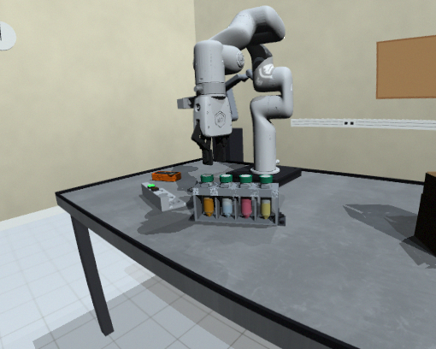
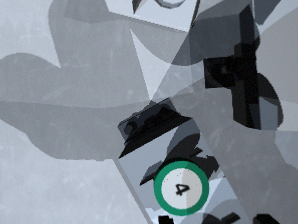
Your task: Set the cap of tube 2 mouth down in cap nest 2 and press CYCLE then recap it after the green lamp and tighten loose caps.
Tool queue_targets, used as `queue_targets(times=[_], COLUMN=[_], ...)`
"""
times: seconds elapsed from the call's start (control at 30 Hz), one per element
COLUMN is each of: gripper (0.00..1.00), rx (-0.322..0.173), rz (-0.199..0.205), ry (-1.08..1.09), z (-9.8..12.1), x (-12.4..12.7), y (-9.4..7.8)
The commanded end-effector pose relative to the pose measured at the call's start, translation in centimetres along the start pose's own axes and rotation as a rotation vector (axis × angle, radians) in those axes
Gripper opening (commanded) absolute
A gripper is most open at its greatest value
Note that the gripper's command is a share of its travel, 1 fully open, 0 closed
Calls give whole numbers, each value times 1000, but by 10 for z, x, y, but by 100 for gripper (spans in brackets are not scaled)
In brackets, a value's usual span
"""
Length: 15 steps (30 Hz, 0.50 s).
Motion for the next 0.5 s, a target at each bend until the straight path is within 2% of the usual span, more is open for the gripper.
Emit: queue_targets(times=[0.0, 0.17, 0.23, 0.33, 0.47], gripper=[46, 46, 46, 46, 46], rx=[0, 0, 0, 1, 1], rz=[-4, -5, -5, -4, -4], ry=[279, 504, 504, 717, 734], z=[-18, -19, -19, -19, -19], x=[-13, -13, -13, -13, -13], y=[2, 2, 2, 2, 2])
Point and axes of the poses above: the point where the finger pads meet when closed, its own y axis back along the fingers, its own x axis across the jaws, z = x × y, the point moved 1 cm from there along y, back along the fingers, and after that the axes turned 1 degree about -y, right-handed, at the moved point
